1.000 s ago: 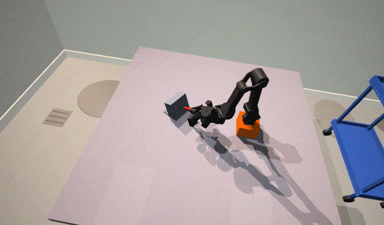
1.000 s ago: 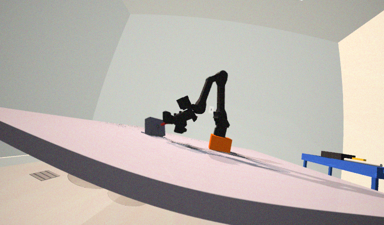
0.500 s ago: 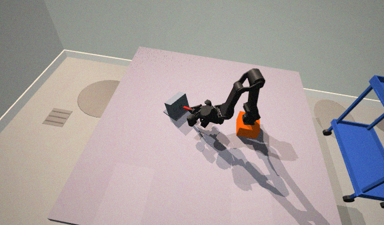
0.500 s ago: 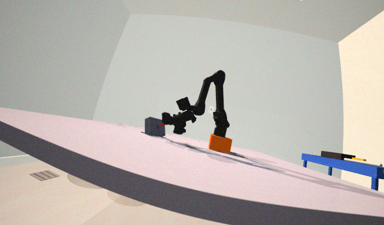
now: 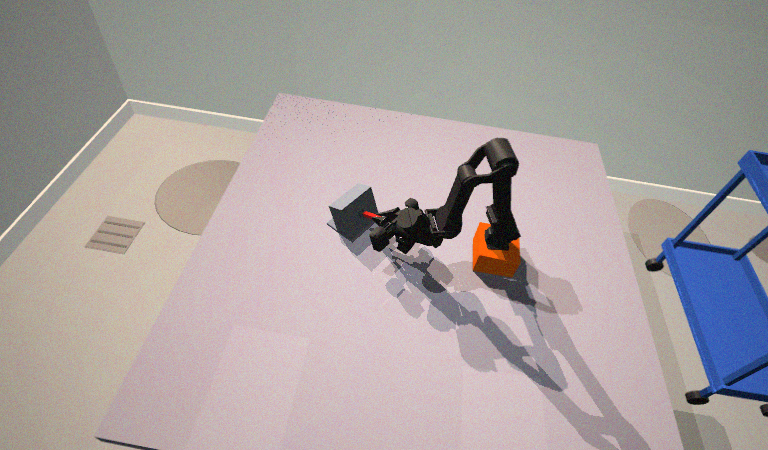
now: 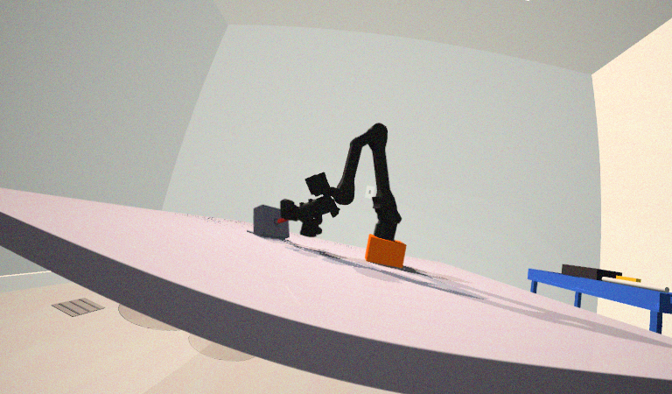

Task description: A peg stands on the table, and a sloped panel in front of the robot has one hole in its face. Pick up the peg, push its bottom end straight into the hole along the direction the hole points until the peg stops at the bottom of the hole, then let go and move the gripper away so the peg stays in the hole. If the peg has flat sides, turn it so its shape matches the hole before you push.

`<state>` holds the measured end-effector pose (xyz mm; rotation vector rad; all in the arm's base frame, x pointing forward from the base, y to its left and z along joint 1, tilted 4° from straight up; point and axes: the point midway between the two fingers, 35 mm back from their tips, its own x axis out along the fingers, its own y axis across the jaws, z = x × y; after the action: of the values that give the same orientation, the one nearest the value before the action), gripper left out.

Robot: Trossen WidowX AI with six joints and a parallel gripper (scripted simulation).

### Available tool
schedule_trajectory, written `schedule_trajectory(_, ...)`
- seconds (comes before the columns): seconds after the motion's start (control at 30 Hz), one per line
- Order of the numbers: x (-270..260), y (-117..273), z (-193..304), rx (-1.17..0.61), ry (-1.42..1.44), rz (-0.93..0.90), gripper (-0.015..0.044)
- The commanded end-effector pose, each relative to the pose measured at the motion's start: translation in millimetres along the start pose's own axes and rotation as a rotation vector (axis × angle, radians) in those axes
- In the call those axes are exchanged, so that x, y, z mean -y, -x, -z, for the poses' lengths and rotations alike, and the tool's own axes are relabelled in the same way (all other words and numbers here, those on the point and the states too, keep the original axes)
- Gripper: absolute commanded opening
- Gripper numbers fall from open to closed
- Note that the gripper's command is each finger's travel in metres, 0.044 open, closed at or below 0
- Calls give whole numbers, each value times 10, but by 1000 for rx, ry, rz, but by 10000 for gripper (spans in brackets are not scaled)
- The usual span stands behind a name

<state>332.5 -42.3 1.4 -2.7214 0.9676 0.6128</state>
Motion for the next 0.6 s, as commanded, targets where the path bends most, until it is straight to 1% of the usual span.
schedule_trajectory(0.0,8,0,3,-1,-1,2,0)
schedule_trajectory(0.57,10,11,9,0,0,1,0)
